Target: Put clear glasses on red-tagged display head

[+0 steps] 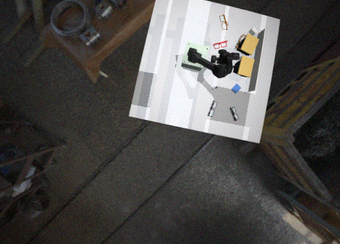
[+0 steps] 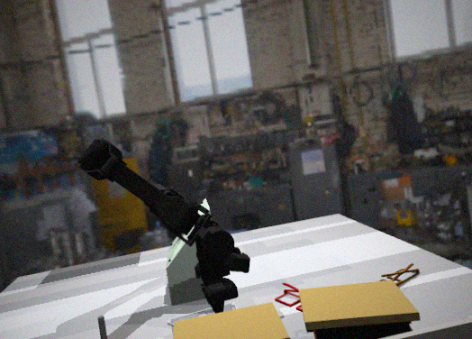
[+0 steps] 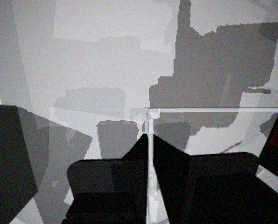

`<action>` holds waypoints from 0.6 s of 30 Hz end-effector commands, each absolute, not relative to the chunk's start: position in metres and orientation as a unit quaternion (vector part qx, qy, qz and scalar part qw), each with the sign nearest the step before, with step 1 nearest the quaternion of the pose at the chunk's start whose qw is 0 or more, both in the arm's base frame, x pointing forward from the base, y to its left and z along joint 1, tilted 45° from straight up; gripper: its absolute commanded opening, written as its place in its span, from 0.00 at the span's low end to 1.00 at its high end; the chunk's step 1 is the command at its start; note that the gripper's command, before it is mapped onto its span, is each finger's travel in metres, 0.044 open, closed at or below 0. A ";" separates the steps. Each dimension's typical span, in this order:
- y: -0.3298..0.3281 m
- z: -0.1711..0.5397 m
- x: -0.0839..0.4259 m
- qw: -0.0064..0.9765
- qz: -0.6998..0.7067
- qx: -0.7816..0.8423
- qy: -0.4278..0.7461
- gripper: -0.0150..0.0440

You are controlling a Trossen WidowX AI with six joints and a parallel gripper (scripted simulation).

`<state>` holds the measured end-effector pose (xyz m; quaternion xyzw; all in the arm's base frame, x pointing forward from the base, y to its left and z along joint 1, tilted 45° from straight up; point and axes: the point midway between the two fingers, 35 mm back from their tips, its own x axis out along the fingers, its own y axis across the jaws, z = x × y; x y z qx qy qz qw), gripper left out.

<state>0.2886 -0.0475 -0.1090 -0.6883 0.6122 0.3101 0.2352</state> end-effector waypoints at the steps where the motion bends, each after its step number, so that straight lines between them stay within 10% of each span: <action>1: -0.045 -0.107 0.289 0.236 0.310 -0.688 0.612 0.25; 18: 0.026 -0.040 0.281 0.232 0.313 -0.689 0.611 0.25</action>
